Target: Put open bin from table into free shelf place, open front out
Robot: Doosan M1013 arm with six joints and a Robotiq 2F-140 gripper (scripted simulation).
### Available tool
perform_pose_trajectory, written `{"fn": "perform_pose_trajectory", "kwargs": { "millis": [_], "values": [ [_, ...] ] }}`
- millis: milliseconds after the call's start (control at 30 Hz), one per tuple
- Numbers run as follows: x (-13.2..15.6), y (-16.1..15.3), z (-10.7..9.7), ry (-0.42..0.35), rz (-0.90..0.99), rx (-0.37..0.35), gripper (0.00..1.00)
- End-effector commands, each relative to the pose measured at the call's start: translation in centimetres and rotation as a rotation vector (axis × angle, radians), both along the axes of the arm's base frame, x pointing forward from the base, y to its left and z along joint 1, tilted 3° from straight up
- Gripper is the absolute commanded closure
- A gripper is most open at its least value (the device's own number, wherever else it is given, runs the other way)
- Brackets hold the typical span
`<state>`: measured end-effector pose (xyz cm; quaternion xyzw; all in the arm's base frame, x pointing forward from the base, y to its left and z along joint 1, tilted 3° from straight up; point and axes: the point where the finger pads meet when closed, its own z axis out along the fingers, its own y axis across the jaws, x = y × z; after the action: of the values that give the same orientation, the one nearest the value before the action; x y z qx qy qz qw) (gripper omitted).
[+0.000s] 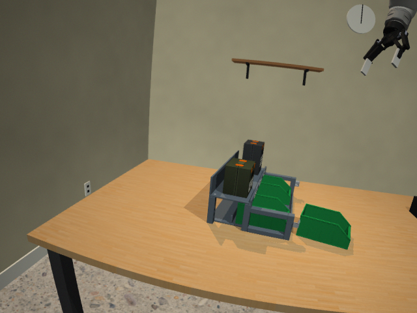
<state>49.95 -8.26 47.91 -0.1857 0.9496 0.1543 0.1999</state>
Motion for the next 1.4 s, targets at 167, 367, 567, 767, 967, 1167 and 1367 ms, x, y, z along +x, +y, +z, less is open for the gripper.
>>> {"fn": "perform_pose_trajectory", "kwargs": {
  "millis": [167,367,567,767,967,1167,1367],
  "values": [
    [-2.4,-3.2,2.9,-0.013,-0.014,-0.083,0.0],
    [-4.1,-5.1,4.8,-0.016,-0.029,-0.137,0.0],
    [-5.1,-6.0,5.8,-0.017,-0.038,-0.166,0.0],
    [-6.2,-7.0,6.9,-0.017,-0.049,-0.197,0.0],
    [-6.7,-7.4,7.4,-0.017,-0.054,-0.211,0.0],
    [-6.7,-7.4,7.5,-0.017,-0.054,-0.212,0.0],
    [-6.7,-7.4,7.5,-0.017,-0.054,-0.212,0.0]
  ]
}}
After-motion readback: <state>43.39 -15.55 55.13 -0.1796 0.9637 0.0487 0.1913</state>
